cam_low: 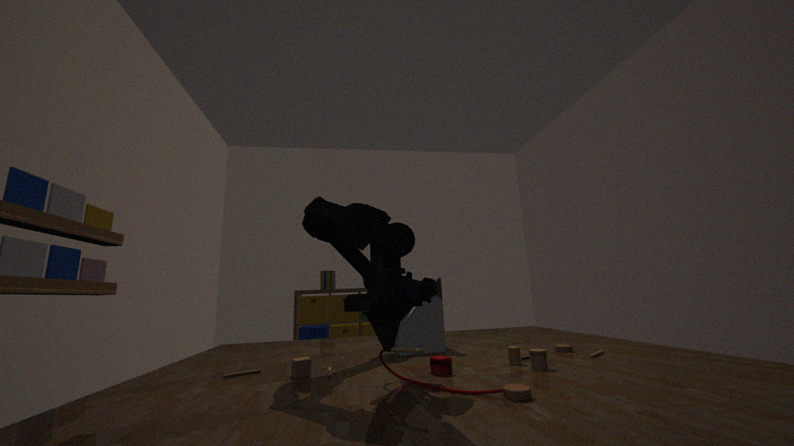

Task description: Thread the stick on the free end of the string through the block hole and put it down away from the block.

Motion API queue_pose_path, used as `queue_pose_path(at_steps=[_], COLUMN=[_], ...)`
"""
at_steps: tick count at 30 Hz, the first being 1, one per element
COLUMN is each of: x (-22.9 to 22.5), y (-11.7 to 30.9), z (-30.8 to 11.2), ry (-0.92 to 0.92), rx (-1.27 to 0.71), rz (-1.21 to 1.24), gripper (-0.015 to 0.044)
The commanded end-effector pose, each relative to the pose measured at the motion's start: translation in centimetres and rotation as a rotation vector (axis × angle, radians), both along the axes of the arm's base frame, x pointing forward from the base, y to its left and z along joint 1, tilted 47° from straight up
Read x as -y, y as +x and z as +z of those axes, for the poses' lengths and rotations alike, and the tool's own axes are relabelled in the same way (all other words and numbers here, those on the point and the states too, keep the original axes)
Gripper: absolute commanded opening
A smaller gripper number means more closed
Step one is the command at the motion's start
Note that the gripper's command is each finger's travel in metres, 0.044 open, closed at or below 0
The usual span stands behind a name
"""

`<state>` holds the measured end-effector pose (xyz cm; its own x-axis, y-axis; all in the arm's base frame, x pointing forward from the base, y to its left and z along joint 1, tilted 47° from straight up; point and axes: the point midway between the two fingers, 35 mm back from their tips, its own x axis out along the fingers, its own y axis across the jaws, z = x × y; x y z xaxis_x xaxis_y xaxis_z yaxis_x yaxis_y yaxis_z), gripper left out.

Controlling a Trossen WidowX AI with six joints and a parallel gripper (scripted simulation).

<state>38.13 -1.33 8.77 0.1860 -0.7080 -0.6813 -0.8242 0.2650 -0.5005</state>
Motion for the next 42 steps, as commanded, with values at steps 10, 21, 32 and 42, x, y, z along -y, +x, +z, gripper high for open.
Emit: queue_pose_path(at_steps=[10,21,32,42], x=[-0.4,-0.7,-0.9,-0.3], y=[1.1,2.0,2.6,3.2], z=[-0.3,-0.4,-0.5,0.2], ry=[-0.083,-0.156,-0.199,-0.198], rx=[-0.311,-0.584,-0.745,-0.745], rz=[0.297,0.559,0.713,0.713], gripper=[0.0,0.0,0.0,0.0])
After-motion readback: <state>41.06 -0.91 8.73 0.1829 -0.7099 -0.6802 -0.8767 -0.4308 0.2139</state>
